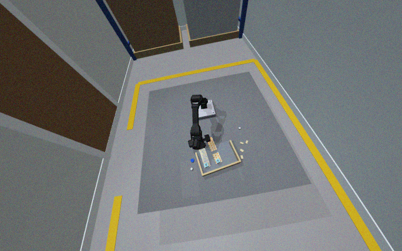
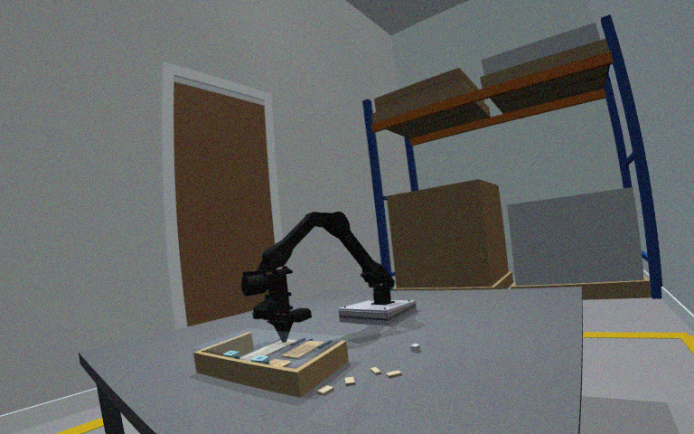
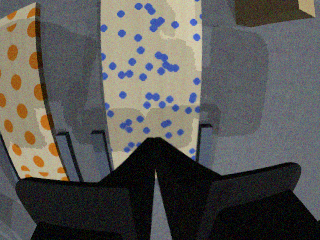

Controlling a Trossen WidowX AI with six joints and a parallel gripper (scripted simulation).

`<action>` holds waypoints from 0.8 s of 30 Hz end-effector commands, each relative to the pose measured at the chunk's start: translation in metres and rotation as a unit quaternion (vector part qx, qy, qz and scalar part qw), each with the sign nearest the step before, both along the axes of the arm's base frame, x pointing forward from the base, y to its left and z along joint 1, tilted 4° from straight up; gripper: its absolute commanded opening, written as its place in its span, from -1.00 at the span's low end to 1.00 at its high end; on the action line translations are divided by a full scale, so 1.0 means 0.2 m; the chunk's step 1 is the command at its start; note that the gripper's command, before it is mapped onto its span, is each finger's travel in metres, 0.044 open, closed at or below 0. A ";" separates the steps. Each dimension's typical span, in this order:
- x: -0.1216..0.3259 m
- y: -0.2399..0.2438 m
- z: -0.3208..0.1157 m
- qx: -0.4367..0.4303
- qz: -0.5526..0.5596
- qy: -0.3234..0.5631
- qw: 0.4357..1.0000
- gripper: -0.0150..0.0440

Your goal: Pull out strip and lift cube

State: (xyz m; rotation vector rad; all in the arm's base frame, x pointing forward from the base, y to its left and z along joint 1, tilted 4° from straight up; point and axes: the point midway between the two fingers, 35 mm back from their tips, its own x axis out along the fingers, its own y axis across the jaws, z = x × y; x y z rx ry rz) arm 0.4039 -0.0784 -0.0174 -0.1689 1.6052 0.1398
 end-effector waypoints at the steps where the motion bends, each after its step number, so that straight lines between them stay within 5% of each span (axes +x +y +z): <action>1: 0.00 0.00 -0.01 -0.001 0.001 0.000 1.000 -0.49; 24: -0.02 -0.01 -0.02 -0.001 0.001 0.000 1.000 -0.49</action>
